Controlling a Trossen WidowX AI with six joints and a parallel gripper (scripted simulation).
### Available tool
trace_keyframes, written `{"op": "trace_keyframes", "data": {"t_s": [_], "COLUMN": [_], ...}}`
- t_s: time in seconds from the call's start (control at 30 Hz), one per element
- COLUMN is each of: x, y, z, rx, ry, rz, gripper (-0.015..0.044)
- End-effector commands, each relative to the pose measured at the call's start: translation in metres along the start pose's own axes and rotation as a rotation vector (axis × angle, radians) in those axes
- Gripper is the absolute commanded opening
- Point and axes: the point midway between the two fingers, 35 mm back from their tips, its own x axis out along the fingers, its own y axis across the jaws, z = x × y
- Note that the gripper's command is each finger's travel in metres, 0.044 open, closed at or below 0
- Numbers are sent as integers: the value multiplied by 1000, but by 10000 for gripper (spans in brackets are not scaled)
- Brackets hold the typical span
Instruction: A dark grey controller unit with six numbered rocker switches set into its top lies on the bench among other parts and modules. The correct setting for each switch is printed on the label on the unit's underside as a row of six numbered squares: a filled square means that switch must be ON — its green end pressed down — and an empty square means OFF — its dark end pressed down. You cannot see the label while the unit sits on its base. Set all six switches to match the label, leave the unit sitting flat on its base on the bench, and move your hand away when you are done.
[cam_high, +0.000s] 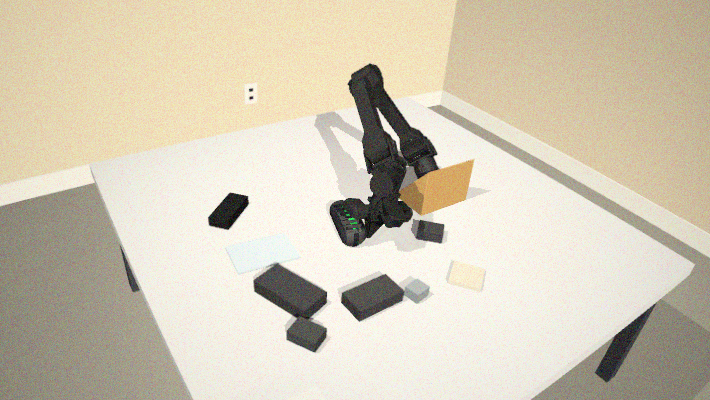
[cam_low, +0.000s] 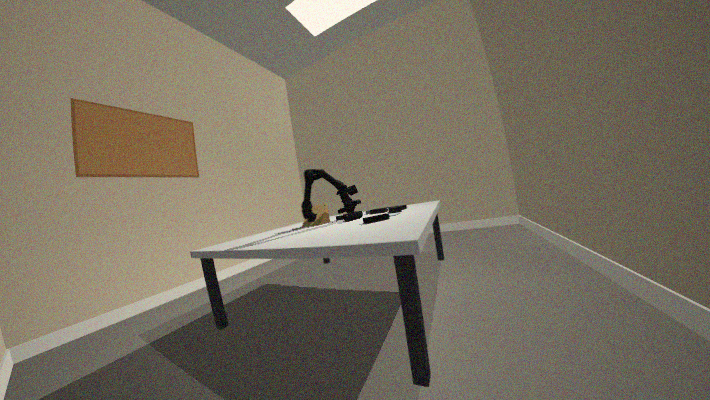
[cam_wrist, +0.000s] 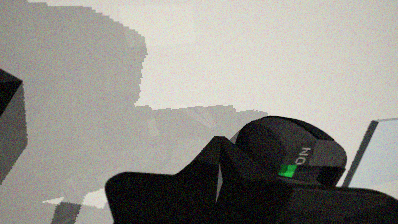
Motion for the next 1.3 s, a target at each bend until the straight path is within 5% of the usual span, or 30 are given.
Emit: {"op": "trace_keyframes", "data": {"t_s": [0.0, 0.67, 0.9, 1.27], "x": [4, 12, -57, -53], "y": [-8, -32, 17, -5], "z": [-2, -4, -4, 3], "rx": [7, 8, 8, 178], "ry": [7, 9, 11, 61], "rz": [-2, -3, -1, 0], "gripper": [0, 0, 0, 0]}}
